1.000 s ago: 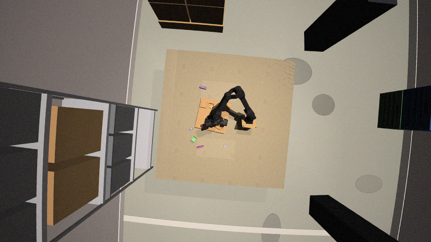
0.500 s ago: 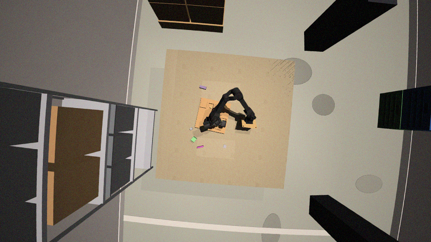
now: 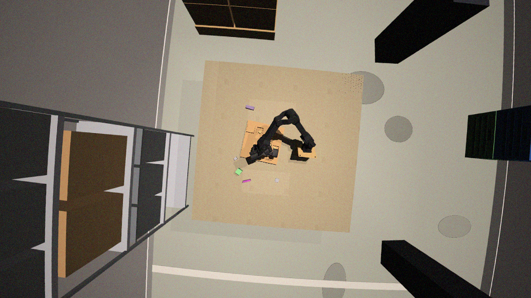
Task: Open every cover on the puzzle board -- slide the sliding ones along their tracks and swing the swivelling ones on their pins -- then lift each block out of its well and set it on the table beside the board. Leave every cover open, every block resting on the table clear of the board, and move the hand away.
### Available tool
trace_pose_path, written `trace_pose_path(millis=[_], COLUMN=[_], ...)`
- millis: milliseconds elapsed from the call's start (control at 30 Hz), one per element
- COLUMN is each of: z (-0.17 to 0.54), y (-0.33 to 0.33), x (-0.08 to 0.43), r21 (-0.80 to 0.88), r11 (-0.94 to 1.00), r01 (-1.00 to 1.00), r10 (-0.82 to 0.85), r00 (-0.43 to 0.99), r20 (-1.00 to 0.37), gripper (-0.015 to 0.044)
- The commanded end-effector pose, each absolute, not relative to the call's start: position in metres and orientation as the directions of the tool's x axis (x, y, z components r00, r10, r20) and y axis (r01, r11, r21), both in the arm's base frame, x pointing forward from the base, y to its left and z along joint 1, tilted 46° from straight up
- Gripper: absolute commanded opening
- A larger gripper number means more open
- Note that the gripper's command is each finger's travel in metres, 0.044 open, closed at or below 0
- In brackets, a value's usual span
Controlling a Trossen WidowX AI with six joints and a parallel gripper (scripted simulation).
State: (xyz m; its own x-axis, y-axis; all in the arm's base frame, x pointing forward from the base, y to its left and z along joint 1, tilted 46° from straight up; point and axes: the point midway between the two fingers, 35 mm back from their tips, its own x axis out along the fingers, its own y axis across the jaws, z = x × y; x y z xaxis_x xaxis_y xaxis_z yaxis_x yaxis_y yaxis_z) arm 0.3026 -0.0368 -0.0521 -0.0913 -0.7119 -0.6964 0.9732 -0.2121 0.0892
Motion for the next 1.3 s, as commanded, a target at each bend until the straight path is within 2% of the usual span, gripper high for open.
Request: trace_pose_path(millis=[0, 833, 1067, 1267], z=[-0.049, -0.031, -0.035, -0.036], y=[-0.032, -0.013, 0.008, 0.009], x=[0.304, 0.308, 0.333, 0.334], r21=[0.094, 0.089, 0.095, 0.095], r11=[-0.216, -0.212, -0.216, -0.216], r01=[0.972, 0.973, 0.972, 0.972], r10=[-0.709, -0.711, -0.708, -0.708], r00=[-0.090, -0.091, -0.089, -0.089], r20=[-0.699, -0.698, -0.700, -0.700], gripper=[0.0000, 0.0000, 0.0000, 0.0000])
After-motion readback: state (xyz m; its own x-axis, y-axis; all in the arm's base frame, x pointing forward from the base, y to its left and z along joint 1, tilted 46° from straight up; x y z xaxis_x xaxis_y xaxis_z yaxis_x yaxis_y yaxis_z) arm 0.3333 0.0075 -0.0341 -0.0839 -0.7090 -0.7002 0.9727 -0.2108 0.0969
